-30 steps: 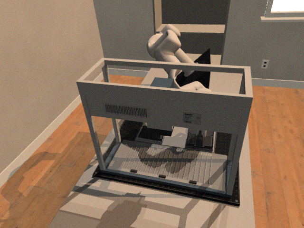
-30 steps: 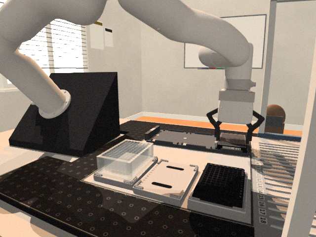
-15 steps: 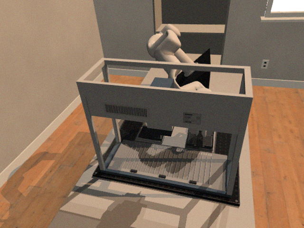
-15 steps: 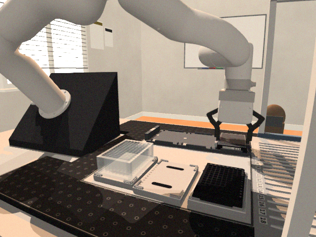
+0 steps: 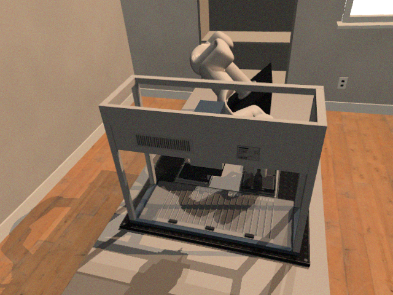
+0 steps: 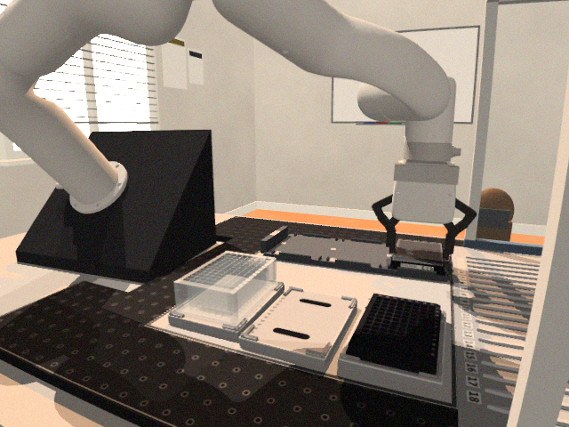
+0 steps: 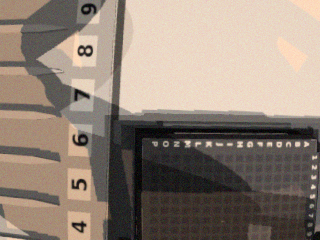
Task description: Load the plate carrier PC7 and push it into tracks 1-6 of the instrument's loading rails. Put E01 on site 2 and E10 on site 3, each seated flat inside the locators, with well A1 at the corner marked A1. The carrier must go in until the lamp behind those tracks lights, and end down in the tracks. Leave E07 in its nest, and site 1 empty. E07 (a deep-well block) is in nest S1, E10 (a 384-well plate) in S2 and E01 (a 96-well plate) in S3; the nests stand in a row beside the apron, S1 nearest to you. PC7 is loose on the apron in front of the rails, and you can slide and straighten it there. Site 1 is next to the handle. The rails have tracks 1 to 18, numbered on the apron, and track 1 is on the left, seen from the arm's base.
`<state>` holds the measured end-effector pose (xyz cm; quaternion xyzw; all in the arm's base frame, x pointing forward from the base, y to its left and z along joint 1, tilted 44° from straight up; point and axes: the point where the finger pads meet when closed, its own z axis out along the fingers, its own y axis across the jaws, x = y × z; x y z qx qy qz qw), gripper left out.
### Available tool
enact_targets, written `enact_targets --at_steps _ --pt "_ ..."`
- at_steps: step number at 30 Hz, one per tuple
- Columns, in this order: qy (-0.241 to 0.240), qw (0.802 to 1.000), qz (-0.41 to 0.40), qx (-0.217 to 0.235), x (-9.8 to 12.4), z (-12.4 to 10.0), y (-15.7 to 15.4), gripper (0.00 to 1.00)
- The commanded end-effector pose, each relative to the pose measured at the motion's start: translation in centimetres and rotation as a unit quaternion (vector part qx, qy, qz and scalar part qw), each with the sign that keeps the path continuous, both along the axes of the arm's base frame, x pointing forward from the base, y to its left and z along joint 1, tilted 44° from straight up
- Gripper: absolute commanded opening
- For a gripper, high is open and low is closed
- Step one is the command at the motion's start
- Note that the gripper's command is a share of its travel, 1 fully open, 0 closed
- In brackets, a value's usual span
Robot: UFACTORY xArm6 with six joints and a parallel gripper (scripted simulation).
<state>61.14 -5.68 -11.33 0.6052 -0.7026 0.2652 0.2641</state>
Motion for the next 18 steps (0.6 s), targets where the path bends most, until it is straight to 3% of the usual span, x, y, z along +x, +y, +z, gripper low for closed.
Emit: enact_targets --at_steps 1,18 --pt "-0.002 1.0 0.001 0.001 0.2 0.4 0.4 1.0" --pt "-0.002 1.0 0.001 0.001 0.3 2.2 2.1 1.0"
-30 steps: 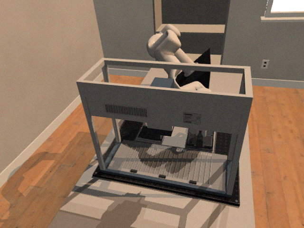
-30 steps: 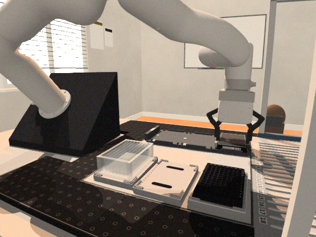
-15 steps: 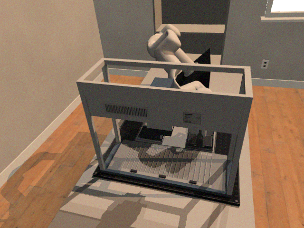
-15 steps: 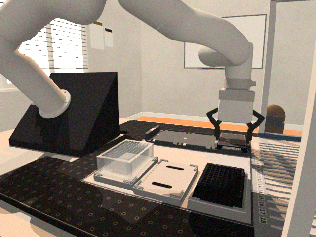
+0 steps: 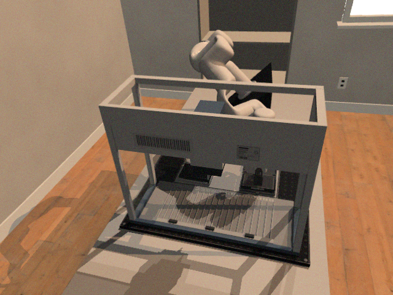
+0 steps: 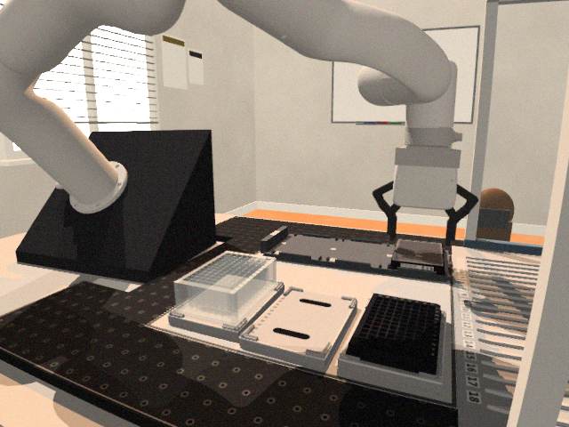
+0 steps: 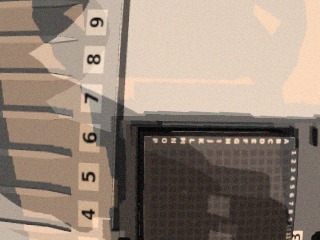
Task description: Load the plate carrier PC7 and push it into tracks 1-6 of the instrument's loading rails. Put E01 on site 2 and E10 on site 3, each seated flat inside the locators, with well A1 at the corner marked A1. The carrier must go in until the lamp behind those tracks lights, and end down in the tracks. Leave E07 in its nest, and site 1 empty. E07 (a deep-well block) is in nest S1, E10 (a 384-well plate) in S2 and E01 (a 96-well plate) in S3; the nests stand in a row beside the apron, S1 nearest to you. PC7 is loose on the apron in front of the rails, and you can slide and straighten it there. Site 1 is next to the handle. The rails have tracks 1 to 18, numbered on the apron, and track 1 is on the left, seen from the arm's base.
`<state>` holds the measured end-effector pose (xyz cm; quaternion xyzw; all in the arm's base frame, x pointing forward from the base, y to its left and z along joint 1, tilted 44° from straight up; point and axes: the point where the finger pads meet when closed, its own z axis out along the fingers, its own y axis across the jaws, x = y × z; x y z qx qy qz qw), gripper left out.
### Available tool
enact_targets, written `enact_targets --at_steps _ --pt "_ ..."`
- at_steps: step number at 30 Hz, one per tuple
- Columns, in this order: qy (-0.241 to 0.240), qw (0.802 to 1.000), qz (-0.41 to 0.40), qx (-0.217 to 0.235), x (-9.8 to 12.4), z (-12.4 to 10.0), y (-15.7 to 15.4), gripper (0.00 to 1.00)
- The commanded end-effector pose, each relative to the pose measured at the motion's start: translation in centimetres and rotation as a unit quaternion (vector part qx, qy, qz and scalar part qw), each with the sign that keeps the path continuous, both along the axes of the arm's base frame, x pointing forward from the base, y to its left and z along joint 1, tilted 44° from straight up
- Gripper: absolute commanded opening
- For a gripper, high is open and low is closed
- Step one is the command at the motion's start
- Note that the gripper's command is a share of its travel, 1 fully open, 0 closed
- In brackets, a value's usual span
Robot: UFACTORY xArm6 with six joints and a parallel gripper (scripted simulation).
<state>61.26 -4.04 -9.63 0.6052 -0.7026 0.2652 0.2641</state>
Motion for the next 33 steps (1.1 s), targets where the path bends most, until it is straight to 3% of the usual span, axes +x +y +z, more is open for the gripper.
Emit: enact_targets --at_steps 1,33 --pt "-0.002 1.0 0.001 0.001 0.2 0.6 0.6 1.0" --pt "-0.002 1.0 0.001 0.001 0.4 4.0 3.8 1.0"
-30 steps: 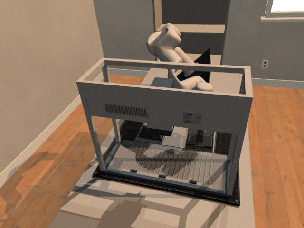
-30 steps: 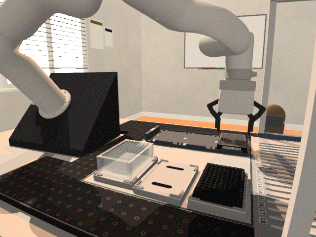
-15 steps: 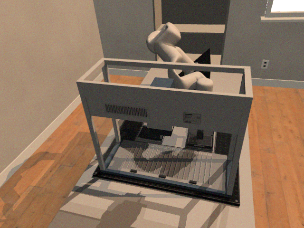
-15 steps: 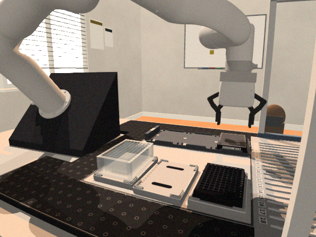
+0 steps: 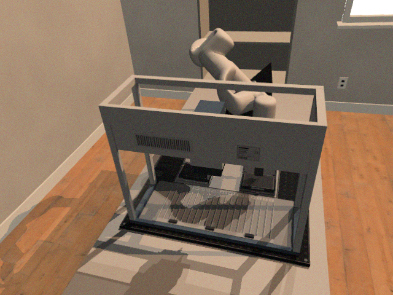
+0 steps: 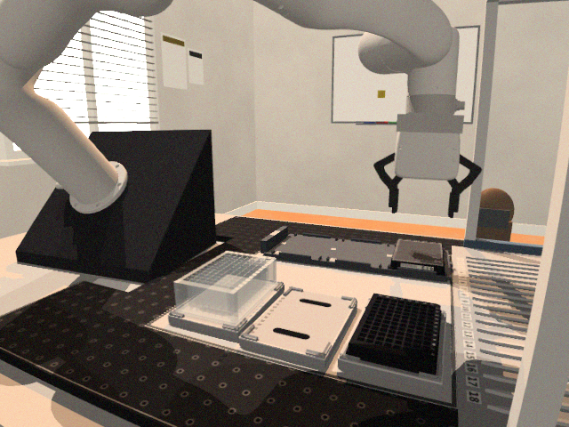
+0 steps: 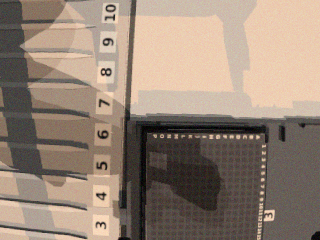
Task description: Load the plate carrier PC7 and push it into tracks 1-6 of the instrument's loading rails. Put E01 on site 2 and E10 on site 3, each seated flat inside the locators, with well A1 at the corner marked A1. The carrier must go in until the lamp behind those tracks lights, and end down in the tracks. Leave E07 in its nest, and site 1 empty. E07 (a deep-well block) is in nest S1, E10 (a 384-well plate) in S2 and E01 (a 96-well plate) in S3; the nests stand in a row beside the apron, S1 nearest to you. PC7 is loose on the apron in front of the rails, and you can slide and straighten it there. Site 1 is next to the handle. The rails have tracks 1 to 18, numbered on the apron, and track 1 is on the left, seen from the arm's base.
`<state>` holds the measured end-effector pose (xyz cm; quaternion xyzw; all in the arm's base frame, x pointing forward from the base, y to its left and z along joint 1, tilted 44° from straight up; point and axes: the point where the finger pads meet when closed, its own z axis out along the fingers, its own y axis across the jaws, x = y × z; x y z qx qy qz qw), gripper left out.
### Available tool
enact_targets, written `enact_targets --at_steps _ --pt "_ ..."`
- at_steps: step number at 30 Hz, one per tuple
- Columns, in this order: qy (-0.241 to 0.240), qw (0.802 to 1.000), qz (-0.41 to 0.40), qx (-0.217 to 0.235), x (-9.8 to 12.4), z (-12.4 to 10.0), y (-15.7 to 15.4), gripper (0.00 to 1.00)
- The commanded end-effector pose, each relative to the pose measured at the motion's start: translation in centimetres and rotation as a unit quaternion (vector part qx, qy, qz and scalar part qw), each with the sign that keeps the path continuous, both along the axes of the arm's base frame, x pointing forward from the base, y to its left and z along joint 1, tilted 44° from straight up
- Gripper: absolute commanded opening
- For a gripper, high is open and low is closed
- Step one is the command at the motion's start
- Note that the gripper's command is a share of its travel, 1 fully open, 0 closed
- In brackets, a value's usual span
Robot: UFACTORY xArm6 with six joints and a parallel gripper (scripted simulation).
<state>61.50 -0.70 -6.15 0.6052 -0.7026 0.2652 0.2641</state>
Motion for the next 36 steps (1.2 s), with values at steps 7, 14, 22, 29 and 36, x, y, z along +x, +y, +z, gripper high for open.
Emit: enact_targets --at_steps 7,14,22,29,36 --pt "-0.002 1.0 0.001 0.001 0.2 1.4 1.3 1.0" --pt "-0.002 1.0 0.001 0.001 0.3 2.0 1.9 1.0" --pt "-0.002 1.0 0.001 0.001 0.3 2.9 2.8 1.0" --pt "-0.002 1.0 0.001 0.001 0.3 3.0 2.9 1.0" --pt "0.009 1.0 0.013 0.002 0.3 3.0 2.9 1.0"
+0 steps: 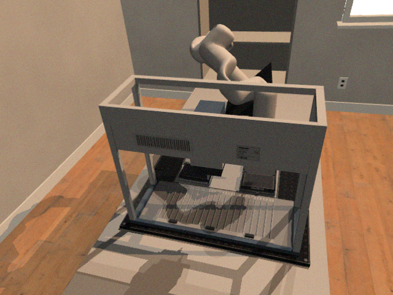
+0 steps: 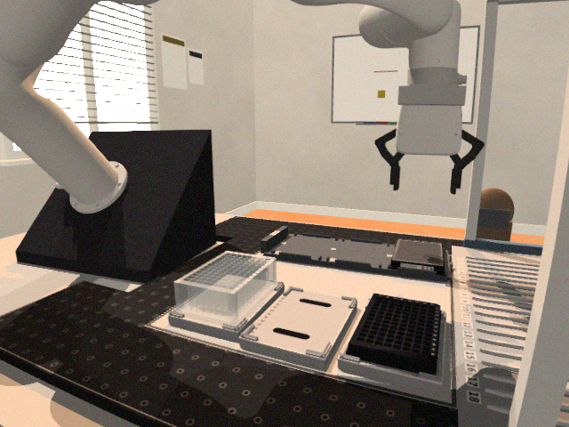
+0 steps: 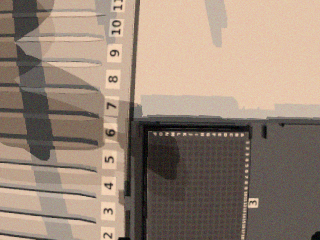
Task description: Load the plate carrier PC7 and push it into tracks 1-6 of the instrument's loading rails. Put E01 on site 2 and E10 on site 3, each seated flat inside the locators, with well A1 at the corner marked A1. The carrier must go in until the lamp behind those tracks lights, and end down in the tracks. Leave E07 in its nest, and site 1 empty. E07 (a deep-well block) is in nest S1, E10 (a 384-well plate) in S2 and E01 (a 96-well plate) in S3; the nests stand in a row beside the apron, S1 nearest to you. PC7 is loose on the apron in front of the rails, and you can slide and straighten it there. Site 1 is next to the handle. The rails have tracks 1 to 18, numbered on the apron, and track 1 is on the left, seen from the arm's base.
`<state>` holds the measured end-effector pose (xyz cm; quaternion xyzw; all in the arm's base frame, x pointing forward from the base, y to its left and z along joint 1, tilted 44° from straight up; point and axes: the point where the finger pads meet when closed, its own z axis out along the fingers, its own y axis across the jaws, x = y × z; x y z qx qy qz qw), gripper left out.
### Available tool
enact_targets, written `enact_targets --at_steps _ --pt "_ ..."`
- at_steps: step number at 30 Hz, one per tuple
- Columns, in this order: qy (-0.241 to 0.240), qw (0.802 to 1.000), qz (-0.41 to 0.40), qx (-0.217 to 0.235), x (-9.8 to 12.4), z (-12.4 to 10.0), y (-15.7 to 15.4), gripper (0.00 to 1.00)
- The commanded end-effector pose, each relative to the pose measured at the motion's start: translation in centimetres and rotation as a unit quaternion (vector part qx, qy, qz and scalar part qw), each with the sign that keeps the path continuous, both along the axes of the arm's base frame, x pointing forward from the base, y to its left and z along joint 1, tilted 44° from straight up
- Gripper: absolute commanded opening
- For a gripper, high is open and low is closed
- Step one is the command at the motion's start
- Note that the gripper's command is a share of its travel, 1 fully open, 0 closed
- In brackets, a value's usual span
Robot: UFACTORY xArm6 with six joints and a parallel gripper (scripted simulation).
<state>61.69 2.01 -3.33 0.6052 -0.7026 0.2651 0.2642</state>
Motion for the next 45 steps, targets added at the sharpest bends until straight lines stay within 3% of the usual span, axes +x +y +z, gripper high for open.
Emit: enact_targets --at_steps 1,10,22,24,31,39,41,45 --pt "0.021 0.999 0.025 0.002 0.14 0.19 0.17 1.0" --pt "0.101 0.989 0.109 0.008 0.14 0.19 0.17 1.0" --pt "0.235 0.94 0.248 0.017 0.14 0.19 0.17 1.0" --pt "0.235 0.94 0.248 0.017 0.14 0.19 0.17 1.0" --pt "0.309 0.893 0.325 0.022 0.14 0.19 0.17 1.0" --pt "0.389 0.826 0.408 0.028 0.14 0.19 0.17 1.0" --pt "0.389 0.826 0.408 0.028 0.14 0.19 0.17 1.0" --pt "0.426 0.786 0.446 0.03 0.14 0.19 0.17 1.0"
